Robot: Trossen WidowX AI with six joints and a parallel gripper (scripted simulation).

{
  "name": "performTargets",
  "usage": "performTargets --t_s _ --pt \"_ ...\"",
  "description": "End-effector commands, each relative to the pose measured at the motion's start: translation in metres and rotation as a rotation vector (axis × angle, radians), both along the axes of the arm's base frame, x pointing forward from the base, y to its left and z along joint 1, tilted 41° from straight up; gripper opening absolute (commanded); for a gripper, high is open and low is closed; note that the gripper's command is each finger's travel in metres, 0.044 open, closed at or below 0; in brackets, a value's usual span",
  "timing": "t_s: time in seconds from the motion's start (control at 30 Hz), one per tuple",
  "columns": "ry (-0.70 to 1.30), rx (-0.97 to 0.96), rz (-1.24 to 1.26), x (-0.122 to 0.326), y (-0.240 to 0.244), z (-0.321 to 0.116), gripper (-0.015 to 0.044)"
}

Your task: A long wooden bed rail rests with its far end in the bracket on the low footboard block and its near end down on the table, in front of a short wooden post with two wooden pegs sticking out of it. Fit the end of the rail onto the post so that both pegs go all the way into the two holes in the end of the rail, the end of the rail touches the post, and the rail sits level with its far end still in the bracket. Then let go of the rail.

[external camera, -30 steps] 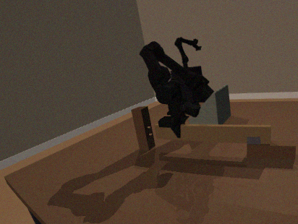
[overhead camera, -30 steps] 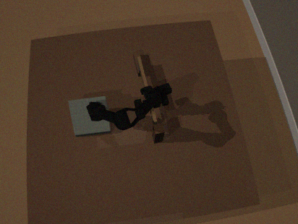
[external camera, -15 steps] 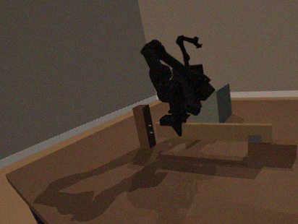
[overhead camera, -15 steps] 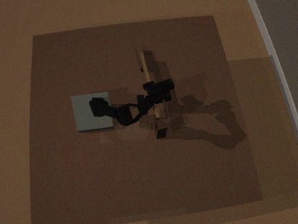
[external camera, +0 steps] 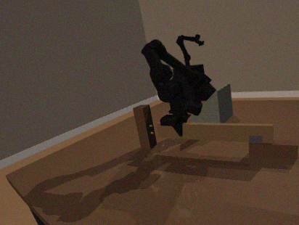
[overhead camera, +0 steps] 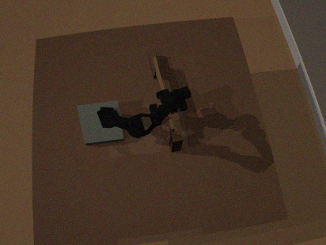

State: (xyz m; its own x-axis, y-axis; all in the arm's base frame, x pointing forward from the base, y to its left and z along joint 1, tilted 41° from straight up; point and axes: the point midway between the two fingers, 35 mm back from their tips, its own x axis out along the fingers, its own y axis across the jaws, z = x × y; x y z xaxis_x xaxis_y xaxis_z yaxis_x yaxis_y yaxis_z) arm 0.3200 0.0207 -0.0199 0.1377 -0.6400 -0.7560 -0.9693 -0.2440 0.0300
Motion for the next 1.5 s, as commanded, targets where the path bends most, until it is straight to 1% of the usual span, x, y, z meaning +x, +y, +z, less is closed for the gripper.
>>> performTargets --t_s 0.0,1.47 --pt "0.003 0.005 0.002 0.0001 -0.0004 0.0005 0.0000" --pt "0.003 0.004 0.002 0.0031 -0.0096 0.0099 0.0000"
